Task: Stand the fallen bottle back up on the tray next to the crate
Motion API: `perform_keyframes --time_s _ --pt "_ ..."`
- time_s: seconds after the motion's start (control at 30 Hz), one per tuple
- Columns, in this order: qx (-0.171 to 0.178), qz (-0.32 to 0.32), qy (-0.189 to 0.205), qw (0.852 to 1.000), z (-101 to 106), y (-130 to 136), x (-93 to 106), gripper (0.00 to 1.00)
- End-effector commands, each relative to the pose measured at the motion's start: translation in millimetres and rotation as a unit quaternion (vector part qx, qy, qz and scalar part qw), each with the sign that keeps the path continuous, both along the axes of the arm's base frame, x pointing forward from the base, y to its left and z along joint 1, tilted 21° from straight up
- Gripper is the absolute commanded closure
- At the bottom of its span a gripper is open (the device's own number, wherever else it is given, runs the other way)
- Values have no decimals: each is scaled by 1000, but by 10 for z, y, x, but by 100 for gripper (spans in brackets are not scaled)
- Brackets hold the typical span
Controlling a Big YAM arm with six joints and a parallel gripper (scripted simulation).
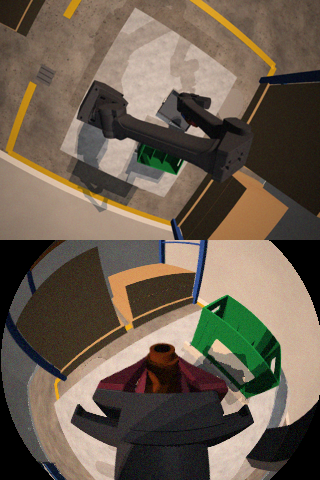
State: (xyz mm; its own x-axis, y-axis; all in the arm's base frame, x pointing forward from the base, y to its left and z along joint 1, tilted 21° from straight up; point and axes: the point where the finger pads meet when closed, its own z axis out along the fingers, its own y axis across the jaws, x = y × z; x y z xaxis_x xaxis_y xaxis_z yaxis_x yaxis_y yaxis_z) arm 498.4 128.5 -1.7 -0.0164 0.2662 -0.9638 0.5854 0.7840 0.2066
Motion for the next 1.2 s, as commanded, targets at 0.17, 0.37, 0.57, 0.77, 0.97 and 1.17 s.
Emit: perform_keyframes --time_s 0.17,0.37,0.57,0.77,0.97,1.17 --pt "-17 7 -25 1000 13 104 25 100" --pt "-29 2 -40 999 8 99 4 100" --pt "-36 -5 -50 998 2 73 -15 100" --pt "-38 -6 -53 998 0 68 -21 100" --pt "-38 -7 -56 998 20 65 -24 100" --pt "-38 -7 -56 998 20 65 -24 100"
